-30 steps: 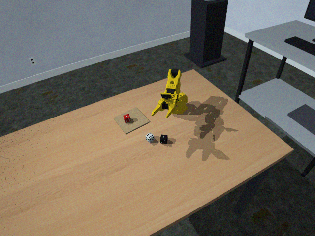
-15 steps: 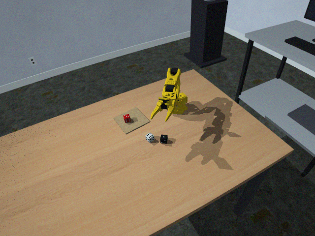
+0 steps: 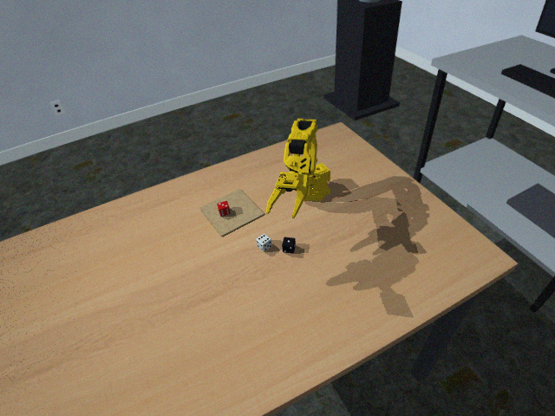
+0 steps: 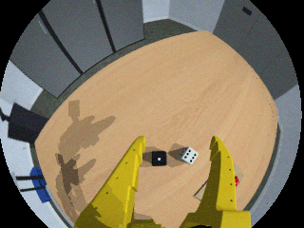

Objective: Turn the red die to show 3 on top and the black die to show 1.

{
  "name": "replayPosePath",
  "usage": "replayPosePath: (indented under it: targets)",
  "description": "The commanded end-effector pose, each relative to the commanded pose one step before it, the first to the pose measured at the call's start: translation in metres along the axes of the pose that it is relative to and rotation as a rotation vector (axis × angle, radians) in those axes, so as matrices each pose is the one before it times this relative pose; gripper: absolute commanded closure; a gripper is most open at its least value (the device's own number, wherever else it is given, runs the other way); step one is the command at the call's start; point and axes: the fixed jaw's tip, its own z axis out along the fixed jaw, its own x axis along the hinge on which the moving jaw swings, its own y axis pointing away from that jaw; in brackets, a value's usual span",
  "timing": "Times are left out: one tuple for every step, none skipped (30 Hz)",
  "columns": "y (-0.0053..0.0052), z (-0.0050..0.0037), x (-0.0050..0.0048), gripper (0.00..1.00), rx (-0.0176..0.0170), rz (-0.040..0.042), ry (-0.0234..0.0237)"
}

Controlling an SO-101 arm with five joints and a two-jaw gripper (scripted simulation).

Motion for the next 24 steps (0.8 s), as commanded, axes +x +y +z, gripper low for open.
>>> replayPosePath:
  targets:
    - [0.00282, -0.006982, -0.011135, 0.65, -0.00833, -0.00224, 0.04219]
    - [0.00028, -0.000522, 0.000932, 0.65, -0.00047, -0.00032, 0.02703]
    - [0.00027, -0.000577, 0.000985, 0.65, -0.00044, -0.00029, 0.02633]
    - [0.00026, -0.000620, 0.001036, 0.65, -0.00038, -0.00035, 0.02560]
    - [0.00024, -0.000656, 0.001082, 0.65, -0.00038, -0.00032, 0.02479]
    - [0.00023, -0.000681, 0.001117, 0.65, -0.00031, -0.00035, 0.02391]
    - [0.00023, -0.000695, 0.001145, 0.65, -0.00025, -0.00032, 0.02293]
    - [0.00021, -0.000699, 0.001160, 0.65, -0.00024, -0.00036, 0.02199]
    - [0.00019, -0.000701, 0.001162, 0.65, -0.00021, -0.00033, 0.02092]
    - [0.00019, -0.000680, 0.001159, 0.65, -0.00018, -0.00033, 0.01986]
    - [0.00017, -0.000664, 0.001143, 0.65, -0.00014, -0.00033, 0.01873]
    - [0.00016, -0.000640, 0.001118, 0.65, -0.00014, -0.00031, 0.01756]
    - [0.00015, -0.000611, 0.001076, 0.65, -0.00008, -0.00030, 0.01640]
    - [0.00014, -0.000576, 0.001037, 0.65, -0.00011, -0.00028, 0.01518]
    - [0.00012, -0.000537, 0.000982, 0.65, -0.00005, -0.00025, 0.01398]
    - [0.00011, -0.000495, 0.000923, 0.65, -0.00007, -0.00026, 0.01276]
    - [0.00000, 0.000000, 0.000000, 0.65, 0.00000, 0.00000, 0.00000]
    - [0.00000, 0.000000, 0.000000, 0.65, 0.00000, 0.00000, 0.00000]
    - [0.00010, -0.000452, 0.000852, 0.65, -0.00003, -0.00021, 0.01154]
    - [0.00009, -0.000409, 0.000779, 0.65, -0.00003, -0.00022, 0.01034]
    - [0.00008, -0.000359, 0.000705, 0.65, -0.00003, -0.00016, 0.00917]
    - [0.00007, -0.000318, 0.000624, 0.65, 0.00000, -0.00017, 0.00801]
    - [0.00006, -0.000280, 0.000541, 0.65, 0.00000, -0.00014, 0.00688]
    - [0.00005, -0.000230, 0.000470, 0.65, -0.00003, -0.00011, 0.00581]
